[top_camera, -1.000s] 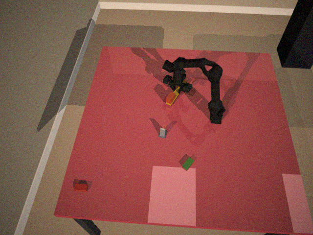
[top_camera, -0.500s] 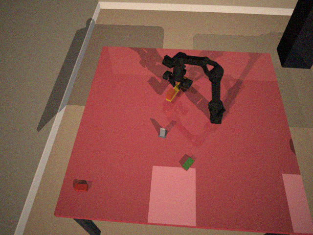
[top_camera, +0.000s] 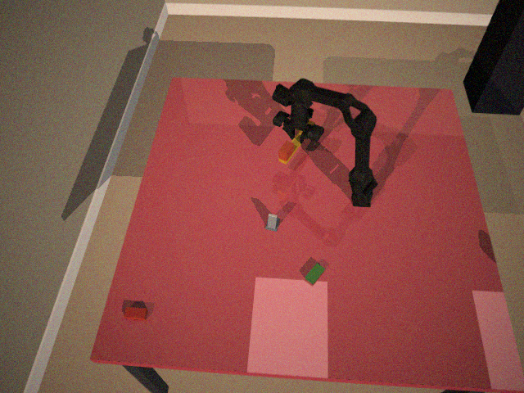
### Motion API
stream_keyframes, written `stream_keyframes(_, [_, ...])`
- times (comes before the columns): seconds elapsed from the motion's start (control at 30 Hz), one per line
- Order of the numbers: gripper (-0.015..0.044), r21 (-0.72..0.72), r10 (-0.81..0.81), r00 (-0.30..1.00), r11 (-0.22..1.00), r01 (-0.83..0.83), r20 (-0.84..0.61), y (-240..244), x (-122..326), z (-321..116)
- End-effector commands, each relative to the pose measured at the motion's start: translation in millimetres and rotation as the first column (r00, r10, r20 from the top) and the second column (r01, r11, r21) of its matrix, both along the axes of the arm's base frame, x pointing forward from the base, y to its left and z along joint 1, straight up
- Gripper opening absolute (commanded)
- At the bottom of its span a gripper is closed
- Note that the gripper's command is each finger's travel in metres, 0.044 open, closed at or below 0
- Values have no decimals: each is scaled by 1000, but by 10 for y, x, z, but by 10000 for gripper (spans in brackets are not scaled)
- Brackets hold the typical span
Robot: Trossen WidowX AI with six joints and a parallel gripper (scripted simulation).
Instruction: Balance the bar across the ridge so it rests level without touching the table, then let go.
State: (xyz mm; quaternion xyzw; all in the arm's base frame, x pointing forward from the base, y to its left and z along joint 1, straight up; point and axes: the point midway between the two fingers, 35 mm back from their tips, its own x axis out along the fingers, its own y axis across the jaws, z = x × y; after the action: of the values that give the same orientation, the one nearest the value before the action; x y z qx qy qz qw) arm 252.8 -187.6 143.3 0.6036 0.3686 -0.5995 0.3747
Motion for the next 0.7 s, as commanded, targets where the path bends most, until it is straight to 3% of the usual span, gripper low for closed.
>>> stream_keyframes(0.0, [0, -12, 5, 1000, 1000, -5, 13, 4, -13, 151])
stream_keyframes(0.67, [0, -9, 62, 998, 998, -62, 15, 532, 336, 161])
